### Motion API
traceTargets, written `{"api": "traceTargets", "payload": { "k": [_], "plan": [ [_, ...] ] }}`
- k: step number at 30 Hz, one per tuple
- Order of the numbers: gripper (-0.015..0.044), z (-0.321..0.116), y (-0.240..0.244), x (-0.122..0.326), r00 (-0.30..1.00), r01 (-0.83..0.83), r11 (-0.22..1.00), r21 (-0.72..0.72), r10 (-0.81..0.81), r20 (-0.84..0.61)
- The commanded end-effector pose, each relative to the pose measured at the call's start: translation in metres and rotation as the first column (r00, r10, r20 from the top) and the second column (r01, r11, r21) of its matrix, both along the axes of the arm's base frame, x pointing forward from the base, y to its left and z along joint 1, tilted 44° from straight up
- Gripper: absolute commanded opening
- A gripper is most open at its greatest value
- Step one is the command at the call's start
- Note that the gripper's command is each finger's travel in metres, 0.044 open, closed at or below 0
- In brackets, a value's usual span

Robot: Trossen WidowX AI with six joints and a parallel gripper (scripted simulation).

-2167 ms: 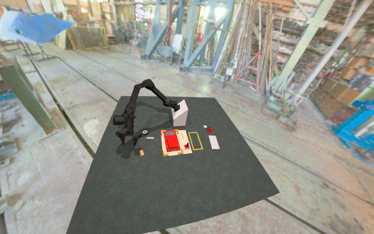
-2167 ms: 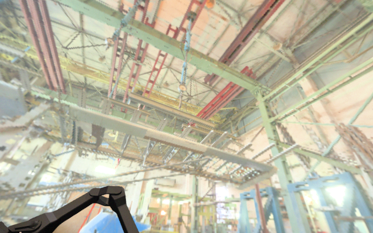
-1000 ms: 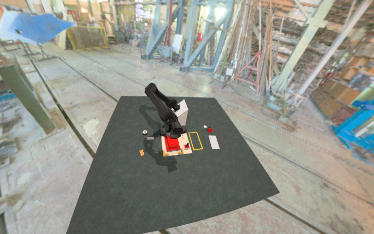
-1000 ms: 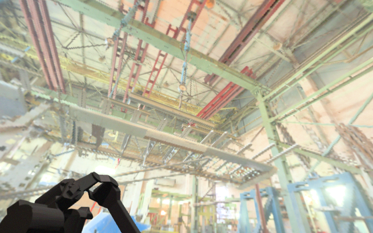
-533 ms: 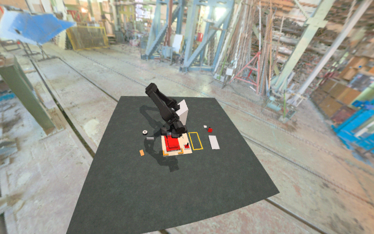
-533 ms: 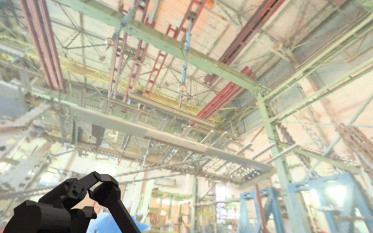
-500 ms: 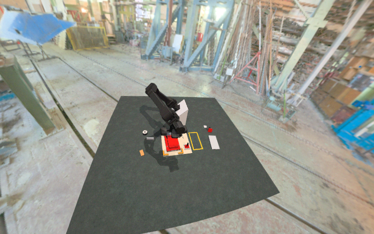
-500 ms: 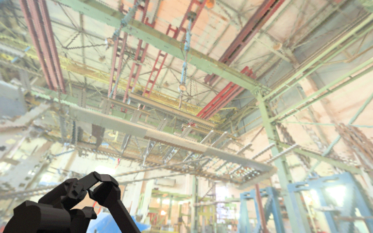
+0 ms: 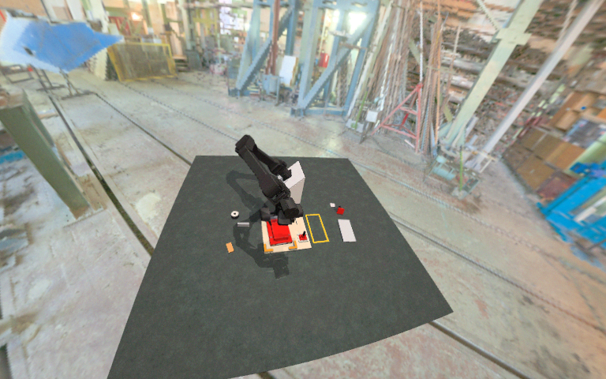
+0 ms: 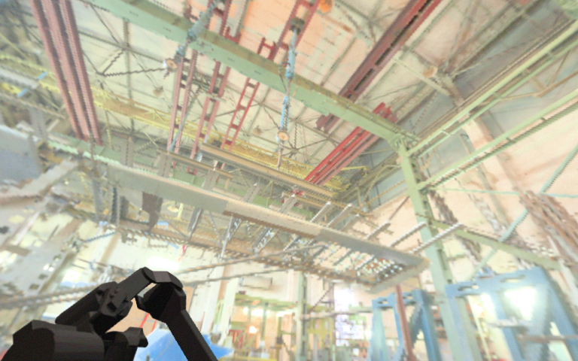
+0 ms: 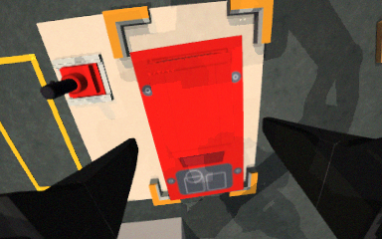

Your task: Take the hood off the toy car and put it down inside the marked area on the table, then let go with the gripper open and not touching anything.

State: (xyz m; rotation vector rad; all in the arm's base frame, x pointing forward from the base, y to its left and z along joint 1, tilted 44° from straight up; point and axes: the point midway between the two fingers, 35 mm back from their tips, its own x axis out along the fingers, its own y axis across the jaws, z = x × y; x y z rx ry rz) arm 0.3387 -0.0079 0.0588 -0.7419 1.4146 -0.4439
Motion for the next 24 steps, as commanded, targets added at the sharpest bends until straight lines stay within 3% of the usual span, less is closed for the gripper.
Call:
{"api": "traceTargets", "payload": {
  "k": [1,24],
  "plan": [
    [0.0440,-0.0015,-0.0014,0.0005,1.000,-0.004,1.000,-0.003,0.004,-0.001],
    [0.0440,-0.0113,-0.0109,0.0025,1.000,-0.004,1.000,-0.003,0.004,-0.001]
  ]
}}
